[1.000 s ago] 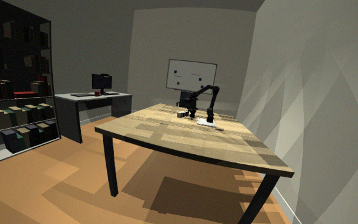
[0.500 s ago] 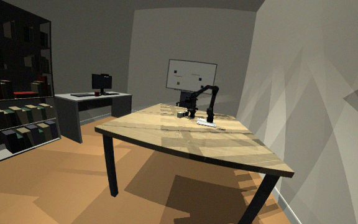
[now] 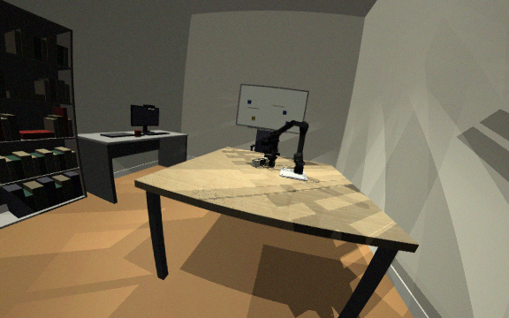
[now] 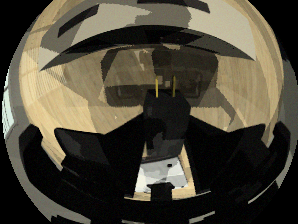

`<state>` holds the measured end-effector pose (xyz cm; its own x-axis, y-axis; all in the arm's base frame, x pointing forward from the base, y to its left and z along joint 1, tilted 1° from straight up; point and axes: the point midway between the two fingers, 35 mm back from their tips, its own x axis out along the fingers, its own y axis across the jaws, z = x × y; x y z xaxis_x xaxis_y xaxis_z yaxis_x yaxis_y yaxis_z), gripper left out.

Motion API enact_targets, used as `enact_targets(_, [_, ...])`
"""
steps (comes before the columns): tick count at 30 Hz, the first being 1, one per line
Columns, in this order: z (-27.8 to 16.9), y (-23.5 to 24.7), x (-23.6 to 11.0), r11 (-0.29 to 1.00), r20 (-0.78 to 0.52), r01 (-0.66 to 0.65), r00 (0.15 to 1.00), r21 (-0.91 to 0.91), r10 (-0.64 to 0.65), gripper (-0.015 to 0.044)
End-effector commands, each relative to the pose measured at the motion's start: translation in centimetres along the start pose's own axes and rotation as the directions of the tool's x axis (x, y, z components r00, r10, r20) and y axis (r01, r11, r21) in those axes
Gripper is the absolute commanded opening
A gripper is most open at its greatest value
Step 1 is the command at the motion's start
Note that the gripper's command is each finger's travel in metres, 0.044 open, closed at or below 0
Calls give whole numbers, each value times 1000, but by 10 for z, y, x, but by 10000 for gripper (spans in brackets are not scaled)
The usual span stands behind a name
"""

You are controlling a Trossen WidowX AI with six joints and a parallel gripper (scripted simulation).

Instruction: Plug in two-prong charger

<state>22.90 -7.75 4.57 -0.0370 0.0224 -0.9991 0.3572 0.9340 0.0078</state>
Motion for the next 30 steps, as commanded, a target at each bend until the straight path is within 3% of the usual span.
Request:
enact_targets(1, [8, -1, -1, 1000, 5, -4, 1000, 11, 4, 0])
enact_targets(30, [21, -3, -1, 1000, 6, -5, 1000, 27, 5, 0])
